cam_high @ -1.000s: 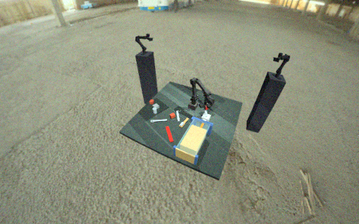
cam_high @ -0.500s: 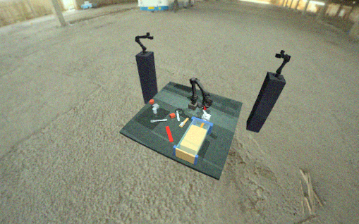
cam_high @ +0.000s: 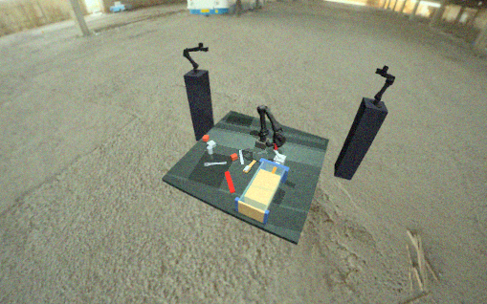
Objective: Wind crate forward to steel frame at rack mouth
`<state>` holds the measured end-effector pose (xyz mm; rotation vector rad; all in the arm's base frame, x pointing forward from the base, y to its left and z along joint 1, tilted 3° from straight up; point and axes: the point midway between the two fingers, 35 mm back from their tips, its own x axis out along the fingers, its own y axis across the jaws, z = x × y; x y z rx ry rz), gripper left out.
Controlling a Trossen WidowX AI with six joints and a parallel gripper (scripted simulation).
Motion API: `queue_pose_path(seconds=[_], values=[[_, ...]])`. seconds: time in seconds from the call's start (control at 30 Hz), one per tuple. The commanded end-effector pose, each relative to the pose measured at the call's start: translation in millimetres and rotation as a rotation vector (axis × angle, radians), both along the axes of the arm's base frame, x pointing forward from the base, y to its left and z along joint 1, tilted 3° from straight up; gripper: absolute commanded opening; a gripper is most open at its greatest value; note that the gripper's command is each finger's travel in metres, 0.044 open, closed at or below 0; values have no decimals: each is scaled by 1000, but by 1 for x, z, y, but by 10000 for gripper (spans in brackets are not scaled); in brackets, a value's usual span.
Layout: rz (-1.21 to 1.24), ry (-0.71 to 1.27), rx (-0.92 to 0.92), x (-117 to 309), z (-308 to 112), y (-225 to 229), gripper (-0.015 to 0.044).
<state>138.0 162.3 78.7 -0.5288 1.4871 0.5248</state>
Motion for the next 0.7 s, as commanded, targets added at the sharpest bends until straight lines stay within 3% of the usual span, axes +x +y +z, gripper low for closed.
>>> queue_pose_path(seconds=[0.0,0.67], values=[[-19,-26,-25,10,-2,-10,0],[-19,-28,-26,32,0,-24,0]])
